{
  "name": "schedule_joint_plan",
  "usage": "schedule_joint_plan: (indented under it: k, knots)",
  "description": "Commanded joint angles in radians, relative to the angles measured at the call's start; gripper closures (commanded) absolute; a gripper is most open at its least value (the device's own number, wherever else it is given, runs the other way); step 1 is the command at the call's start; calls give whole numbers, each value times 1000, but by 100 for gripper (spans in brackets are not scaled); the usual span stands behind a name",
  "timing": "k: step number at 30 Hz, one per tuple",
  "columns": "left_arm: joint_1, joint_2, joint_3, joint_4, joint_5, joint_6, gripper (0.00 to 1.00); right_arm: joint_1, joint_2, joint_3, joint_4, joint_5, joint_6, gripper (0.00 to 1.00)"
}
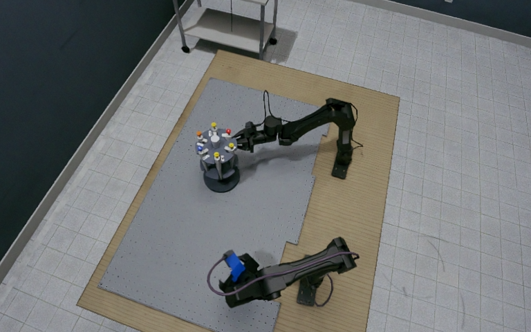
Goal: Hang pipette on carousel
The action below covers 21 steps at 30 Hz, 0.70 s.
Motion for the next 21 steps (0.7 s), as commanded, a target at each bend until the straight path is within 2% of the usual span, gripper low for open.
schedule_joint_plan:
  k: [1,11,12,21]
  knots:
    - [6,-5,14,13,20,9,0,-1,5,35,2,-9,2,88]
    - [6,-5,14,13,20,9,0,-1,5,35,2,-9,2,88]
    - [6,-5,14,13,20,9,0,0,-40,50,-68,-9,20,88]
    - [6,-5,14,13,20,9,0,3,-59,69,-108,-3,16,88]
